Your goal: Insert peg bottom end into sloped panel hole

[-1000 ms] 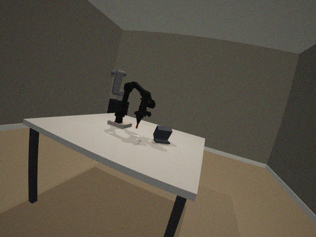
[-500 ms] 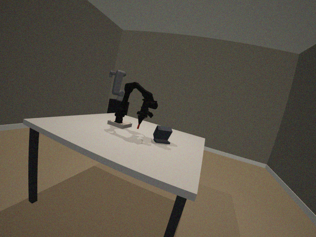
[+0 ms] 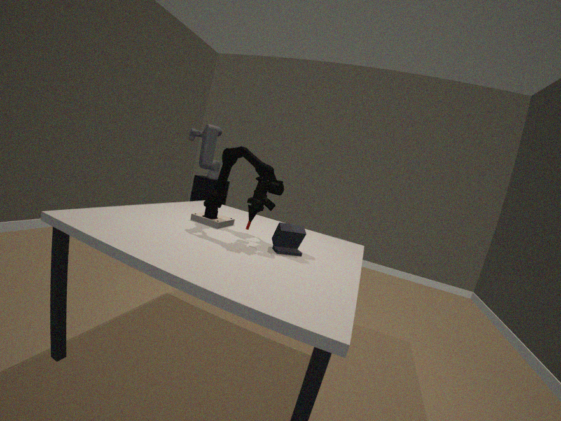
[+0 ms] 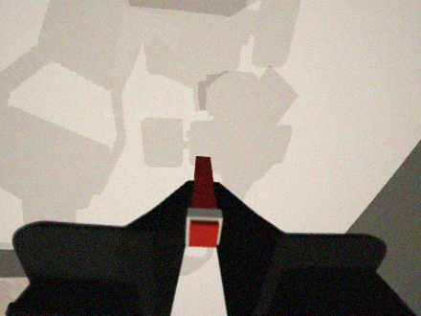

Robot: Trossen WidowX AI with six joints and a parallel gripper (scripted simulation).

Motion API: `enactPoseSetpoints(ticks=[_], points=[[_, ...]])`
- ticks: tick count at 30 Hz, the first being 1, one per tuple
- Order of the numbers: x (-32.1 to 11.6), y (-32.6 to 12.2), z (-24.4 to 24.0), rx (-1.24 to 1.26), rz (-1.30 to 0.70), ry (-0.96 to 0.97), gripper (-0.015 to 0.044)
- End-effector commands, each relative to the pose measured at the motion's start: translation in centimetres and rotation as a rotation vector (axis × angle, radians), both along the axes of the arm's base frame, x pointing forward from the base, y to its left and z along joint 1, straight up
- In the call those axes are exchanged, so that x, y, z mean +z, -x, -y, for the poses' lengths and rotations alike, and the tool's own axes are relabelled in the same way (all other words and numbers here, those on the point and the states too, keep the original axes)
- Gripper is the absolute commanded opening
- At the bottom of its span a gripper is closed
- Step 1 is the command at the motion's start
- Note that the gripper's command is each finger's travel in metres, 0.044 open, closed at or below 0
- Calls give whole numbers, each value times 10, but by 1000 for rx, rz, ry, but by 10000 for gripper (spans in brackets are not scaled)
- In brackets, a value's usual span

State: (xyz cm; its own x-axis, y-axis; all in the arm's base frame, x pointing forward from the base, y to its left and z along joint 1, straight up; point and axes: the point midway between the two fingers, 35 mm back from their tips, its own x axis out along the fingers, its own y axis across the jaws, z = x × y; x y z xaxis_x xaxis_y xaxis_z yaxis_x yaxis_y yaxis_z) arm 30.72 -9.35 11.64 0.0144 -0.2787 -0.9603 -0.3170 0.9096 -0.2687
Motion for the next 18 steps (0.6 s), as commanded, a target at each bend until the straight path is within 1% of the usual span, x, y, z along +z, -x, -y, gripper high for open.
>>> enactPoseSetpoints(ticks=[1,18], points=[[-1,-3,-3,6,3,19,0],[-1,-14,-18,51,16,97,0]])
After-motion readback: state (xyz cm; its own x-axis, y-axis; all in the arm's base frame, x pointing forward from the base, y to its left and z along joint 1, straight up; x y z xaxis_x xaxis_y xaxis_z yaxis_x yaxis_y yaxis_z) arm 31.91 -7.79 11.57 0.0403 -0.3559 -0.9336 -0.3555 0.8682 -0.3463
